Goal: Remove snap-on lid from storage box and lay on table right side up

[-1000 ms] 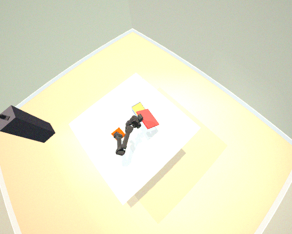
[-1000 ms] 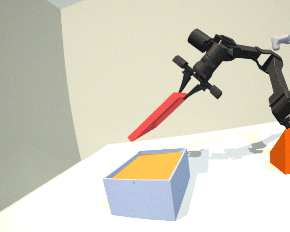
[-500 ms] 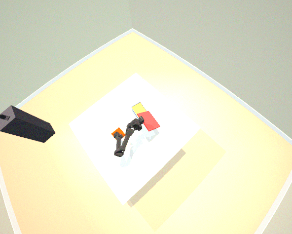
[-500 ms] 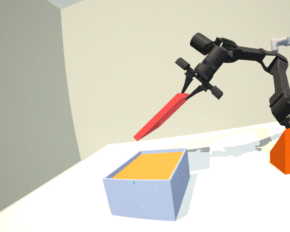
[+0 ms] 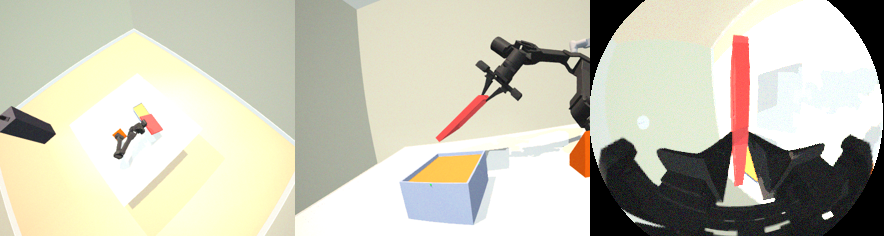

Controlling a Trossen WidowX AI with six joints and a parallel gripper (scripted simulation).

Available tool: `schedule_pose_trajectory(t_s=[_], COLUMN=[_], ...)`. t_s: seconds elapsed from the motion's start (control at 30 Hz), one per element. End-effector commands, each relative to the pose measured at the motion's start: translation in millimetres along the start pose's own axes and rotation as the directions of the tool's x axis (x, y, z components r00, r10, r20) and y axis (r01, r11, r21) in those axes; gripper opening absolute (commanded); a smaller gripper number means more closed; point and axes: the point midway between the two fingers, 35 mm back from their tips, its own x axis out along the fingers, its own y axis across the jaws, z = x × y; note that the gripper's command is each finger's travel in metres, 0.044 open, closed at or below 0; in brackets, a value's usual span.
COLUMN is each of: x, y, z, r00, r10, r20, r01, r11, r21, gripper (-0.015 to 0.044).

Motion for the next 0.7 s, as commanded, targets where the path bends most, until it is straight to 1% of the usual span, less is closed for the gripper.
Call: schedule_pose_trajectory(t_s=[0.0, 0.67], x=[-3.1, -5.7], y=[4.4, 2.0], z=[11.1, 51.3], r00=[1.0, 1.0], r10=[0.016, 0.017], r20=[-0.004, -0.002], r01=[-0.016, -0.017], r11=[1.0, 1.0], r21=[0.01, 0.009], gripper=[0.0, 0.0])
